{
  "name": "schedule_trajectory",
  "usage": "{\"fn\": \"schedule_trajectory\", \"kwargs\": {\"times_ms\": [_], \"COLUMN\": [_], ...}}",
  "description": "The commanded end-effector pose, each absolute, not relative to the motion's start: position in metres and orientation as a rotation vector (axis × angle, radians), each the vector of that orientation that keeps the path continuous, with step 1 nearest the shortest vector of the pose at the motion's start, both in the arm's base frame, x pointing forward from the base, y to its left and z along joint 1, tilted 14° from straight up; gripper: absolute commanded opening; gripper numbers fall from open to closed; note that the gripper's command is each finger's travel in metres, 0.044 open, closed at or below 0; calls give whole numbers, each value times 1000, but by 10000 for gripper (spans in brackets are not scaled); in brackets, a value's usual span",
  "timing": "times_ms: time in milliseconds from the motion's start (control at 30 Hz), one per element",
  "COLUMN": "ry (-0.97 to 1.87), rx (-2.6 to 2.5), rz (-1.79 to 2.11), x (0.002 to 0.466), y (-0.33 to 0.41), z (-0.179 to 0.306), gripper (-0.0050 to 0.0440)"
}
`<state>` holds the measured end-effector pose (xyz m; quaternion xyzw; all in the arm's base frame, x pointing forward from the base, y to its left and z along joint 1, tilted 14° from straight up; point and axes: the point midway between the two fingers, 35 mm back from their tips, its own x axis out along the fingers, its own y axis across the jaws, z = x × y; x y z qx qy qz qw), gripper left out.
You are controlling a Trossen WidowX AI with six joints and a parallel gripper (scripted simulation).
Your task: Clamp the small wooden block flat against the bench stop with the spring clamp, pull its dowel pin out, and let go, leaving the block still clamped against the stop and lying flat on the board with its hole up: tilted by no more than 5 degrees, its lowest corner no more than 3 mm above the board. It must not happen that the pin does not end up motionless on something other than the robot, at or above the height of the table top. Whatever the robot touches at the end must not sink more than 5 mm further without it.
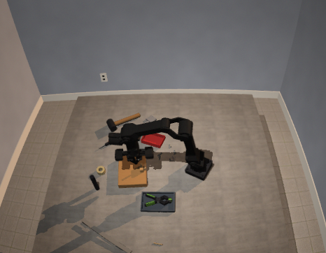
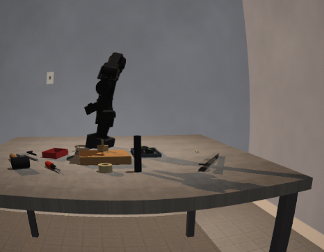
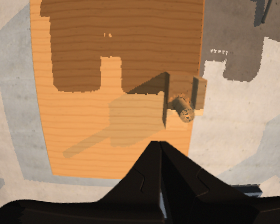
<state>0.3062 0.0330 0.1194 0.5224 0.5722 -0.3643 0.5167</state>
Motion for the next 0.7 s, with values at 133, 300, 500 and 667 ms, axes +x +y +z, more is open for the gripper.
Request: {"fn": "schedule_trajectory", "kwargs": {"times_ms": [133,300,500,667], "ry": [1364,1363,1364,1364], "rx": [1255,1256,1257,1256], "rz": [-865,-865,-869,-869], "x": [318,317,313,315], "y": [26,26,28,27], "z": [116,117,118,117], "gripper": [0,0,0,0]}}
